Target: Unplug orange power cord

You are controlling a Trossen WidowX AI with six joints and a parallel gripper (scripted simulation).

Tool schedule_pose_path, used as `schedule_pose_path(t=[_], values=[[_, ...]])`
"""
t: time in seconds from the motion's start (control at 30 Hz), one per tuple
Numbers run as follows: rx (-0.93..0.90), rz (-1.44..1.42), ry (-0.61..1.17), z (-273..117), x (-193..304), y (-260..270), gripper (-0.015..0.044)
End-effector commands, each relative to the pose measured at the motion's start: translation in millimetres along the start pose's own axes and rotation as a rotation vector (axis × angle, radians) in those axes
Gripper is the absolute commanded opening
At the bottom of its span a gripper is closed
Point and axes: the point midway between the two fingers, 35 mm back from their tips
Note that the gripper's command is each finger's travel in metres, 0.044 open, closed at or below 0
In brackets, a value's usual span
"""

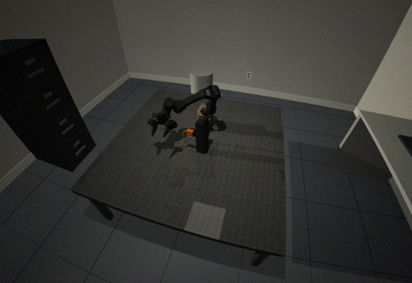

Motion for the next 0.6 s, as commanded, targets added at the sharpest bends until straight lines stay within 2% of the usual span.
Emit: schedule_pose_path(t=[0.0, 0.27, 0.5, 0.57], values=[[0.007, 0.012, 0.004, 0.1, 0.7, -1.1, 0.0374], [0.35, 0.529, 0.189, -15.2, 53.0, -34.7, 0.0164], [0.715, 0.962, 0.409, -64.0, 119.6, -20.7, 0.016], [0.757, 1.006, 0.437, -71.0, 126.5, -16.0, 0.016]])
Point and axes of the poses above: the point midway between the two fingers, 35 mm back from their tips, its own z axis out along the fingers, its own y axis across the jaws, x = y × z, and after that the axes turned 3 degrees about z, right-handed
